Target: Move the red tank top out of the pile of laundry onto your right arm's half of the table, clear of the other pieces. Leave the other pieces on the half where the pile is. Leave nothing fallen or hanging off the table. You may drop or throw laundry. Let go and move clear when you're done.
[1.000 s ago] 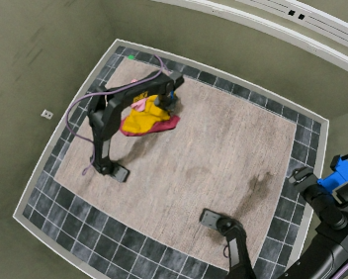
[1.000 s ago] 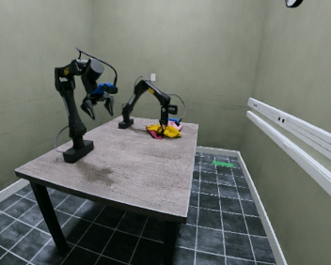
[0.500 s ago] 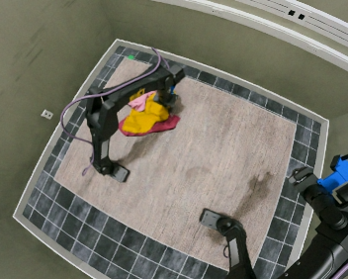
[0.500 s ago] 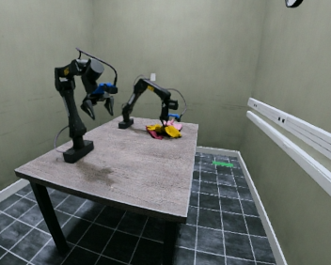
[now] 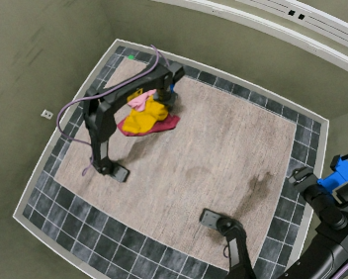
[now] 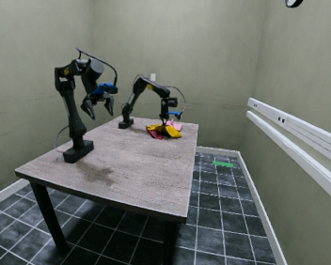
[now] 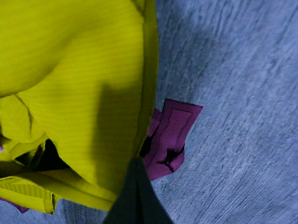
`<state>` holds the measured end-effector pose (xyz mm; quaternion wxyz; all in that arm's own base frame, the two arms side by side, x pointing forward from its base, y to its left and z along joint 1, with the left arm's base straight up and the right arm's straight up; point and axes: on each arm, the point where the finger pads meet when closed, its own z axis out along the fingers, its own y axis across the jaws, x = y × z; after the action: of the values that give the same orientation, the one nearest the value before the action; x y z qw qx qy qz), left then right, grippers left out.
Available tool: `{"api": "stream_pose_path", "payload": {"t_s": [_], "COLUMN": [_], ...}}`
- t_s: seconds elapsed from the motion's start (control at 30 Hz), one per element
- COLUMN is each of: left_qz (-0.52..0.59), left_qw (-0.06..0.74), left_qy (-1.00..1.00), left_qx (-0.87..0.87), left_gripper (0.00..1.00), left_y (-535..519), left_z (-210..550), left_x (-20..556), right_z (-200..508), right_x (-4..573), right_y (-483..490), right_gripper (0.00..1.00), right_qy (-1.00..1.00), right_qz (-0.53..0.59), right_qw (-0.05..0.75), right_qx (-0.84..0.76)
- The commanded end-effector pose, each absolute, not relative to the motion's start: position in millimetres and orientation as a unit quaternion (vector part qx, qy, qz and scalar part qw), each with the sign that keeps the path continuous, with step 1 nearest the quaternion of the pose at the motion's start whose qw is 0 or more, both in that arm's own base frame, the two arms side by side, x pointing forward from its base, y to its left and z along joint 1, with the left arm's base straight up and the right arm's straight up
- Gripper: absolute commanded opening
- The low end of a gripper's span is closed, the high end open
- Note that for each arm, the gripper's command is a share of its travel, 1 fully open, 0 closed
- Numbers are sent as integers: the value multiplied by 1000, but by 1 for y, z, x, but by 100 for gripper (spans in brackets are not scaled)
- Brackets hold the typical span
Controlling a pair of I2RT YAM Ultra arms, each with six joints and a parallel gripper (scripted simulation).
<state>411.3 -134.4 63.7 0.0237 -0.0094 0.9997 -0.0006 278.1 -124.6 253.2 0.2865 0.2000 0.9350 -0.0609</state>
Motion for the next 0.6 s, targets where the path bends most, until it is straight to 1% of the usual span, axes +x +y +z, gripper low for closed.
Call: {"api": "stream_pose_path", "payload": {"t_s": [0.0,0.07,0.23,0.53,0.57], "left_qz": [-7,7,6,10,4], "left_qw": [107,91,139,176,202], "left_qy": [994,996,990,984,979], "left_qx": [0,2,6,10,8], "left_gripper": [0,0,0,0,0], "left_y": [-141,-136,-140,-140,-142], "left_z": [110,99,128,152,170], "left_x": [434,421,430,429,437], "right_z": [283,283,283,283,283], "right_x": [284,284,284,284,284], "right_y": [-126,-126,-126,-126,-126], "right_gripper": [92,92,92,92,92], "right_qy": [920,920,920,920,920], "right_qz": [-69,-69,-69,-69,-69], "right_qw": [333,333,333,333,333], "right_qx": [193,193,193,193,193]}}
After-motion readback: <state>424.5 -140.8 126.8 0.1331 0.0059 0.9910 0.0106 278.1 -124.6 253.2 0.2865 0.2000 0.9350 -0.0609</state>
